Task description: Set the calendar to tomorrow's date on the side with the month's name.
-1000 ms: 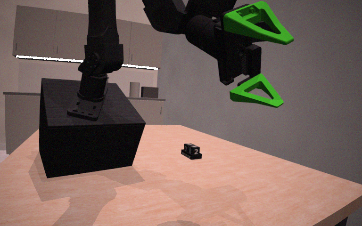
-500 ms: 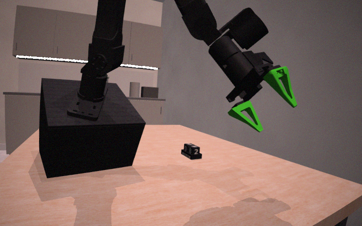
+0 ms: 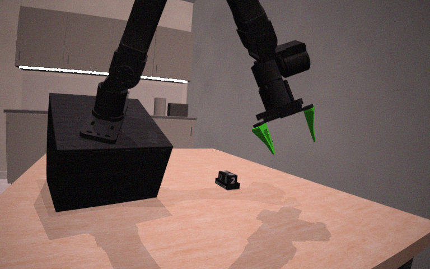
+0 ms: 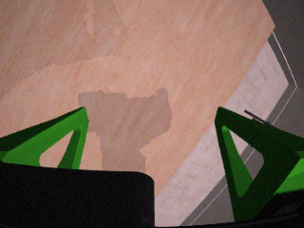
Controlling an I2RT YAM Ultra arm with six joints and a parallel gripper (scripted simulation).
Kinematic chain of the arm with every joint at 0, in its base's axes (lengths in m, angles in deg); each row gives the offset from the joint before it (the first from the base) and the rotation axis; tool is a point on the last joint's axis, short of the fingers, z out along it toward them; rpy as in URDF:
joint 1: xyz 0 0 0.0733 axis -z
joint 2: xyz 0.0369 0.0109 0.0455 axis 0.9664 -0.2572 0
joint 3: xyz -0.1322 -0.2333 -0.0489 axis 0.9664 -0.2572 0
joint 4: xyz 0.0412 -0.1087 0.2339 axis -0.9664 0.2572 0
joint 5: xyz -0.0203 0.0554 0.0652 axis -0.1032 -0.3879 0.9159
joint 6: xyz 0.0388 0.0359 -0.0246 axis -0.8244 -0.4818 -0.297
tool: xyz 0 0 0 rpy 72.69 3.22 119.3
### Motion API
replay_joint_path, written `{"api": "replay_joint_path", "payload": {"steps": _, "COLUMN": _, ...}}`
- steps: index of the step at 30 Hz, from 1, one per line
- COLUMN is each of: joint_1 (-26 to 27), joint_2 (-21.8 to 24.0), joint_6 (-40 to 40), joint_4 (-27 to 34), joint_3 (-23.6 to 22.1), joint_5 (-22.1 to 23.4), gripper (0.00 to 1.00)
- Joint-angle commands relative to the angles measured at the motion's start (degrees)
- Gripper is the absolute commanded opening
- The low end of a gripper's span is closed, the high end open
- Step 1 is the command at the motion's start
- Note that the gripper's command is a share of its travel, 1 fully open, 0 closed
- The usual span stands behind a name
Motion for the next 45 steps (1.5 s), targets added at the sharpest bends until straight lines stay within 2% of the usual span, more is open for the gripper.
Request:
{"api": "replay_joint_path", "payload": {"steps": 1, "joint_1": -2.82, "joint_2": -0.97, "joint_6": 1.68, "joint_4": 6.76, "joint_3": 1.89, "joint_5": 0.86, "gripper": 1.0}}
{"api": "replay_joint_path", "payload": {"steps": 4, "joint_1": -7.6, "joint_2": -4.35, "joint_6": 3.3, "joint_4": 12.85, "joint_3": 4.82, "joint_5": 1.43, "gripper": 1.0}}
{"api": "replay_joint_path", "payload": {"steps": 7, "joint_1": -8.41, "joint_2": -4.92, "joint_6": 3.58, "joint_4": 13.88, "joint_3": 5.31, "joint_5": 1.53, "gripper": 1.0}}
{"api": "replay_joint_path", "payload": {"steps": 9, "joint_1": -12.91, "joint_2": -8.1, "joint_6": 5.11, "joint_4": 19.63, "joint_3": 8.08, "joint_5": 2.06, "gripper": 1.0}}
{"api": "replay_joint_path", "payload": {"steps": 14, "joint_1": -17.58, "joint_2": -11.4, "joint_6": 6.69, "joint_4": 25.58, "joint_3": 10.94, "joint_5": 2.61, "gripper": 1.0}}
{"api": "replay_joint_path", "payload": {"steps": 17, "joint_1": -22.32, "joint_2": -14.75, "joint_6": 8.31, "joint_4": 31.64, "joint_3": 13.85, "joint_5": 3.17, "gripper": 1.0}}
{"api": "replay_joint_path", "payload": {"steps": 22, "joint_1": -26.15, "joint_2": -17.46, "joint_6": 9.61, "joint_4": 36.53, "joint_3": 16.21, "joint_5": 3.63, "gripper": 1.0}}
{"api": "replay_joint_path", "payload": {"steps": 45, "joint_1": -27.36, "joint_2": -18.32, "joint_6": 9.97, "joint_4": 38.07, "joint_3": 16.95, "joint_5": 3.77, "gripper": 1.0}}
